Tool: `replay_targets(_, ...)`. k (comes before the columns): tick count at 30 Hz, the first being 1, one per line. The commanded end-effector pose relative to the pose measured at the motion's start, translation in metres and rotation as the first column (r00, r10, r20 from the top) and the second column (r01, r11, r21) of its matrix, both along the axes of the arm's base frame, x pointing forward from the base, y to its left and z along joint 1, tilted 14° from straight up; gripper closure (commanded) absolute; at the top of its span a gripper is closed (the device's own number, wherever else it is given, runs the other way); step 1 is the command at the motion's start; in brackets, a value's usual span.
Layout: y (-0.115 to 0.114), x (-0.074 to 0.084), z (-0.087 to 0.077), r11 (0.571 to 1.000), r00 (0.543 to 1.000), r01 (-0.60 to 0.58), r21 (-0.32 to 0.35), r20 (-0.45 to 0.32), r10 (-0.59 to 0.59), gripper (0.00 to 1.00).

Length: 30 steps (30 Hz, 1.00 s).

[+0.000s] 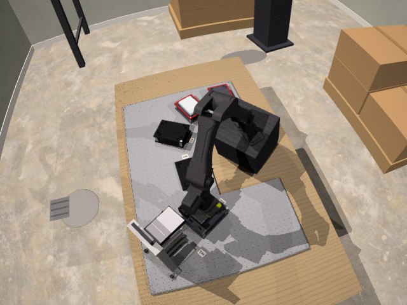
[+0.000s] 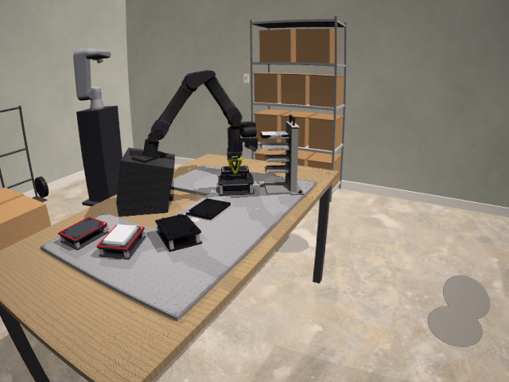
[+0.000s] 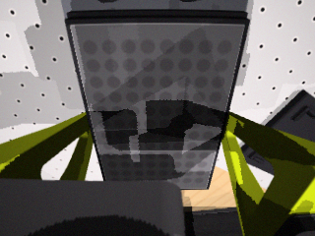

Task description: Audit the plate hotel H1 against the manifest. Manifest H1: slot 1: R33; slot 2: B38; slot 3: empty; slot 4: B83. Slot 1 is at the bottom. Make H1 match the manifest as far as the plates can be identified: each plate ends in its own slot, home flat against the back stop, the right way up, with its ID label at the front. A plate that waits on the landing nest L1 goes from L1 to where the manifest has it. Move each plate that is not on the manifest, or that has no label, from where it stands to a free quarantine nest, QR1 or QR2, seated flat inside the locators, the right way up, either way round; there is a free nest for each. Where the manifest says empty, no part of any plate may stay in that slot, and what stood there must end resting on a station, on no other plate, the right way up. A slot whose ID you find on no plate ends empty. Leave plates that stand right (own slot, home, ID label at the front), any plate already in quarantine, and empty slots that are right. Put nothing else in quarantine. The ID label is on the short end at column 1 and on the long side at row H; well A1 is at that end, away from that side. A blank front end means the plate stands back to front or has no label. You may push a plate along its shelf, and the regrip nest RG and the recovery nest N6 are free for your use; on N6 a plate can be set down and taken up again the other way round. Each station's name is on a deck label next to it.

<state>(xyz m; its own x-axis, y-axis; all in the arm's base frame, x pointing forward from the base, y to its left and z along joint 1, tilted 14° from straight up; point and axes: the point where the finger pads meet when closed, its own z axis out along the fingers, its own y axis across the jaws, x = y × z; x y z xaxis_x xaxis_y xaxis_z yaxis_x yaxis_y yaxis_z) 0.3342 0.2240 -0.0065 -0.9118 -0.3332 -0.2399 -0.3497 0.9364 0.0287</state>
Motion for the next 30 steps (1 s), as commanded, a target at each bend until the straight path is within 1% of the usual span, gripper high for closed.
replay_targets(1,0.008,0.006,0.021,1.0,1.0,-0.003,0.024,0.031,0.002,0.14)
replay_targets(5,0.007,0.005,0.021,1.0,1.0,-0.003,0.022,0.028,0.003,0.14)
replay_targets(19,0.007,0.001,0.037,1.0,0.999,-0.007,0.024,0.032,0.006,0.14)
replay_targets(22,0.007,0.0,0.034,1.0,1.0,-0.007,0.019,0.025,0.007,0.14)
replay_targets(23,0.007,0.001,0.038,1.0,0.999,-0.008,0.024,0.032,0.007,0.14)
replay_targets(30,0.006,-0.001,0.045,1.0,0.999,-0.008,0.024,0.032,0.007,0.14)
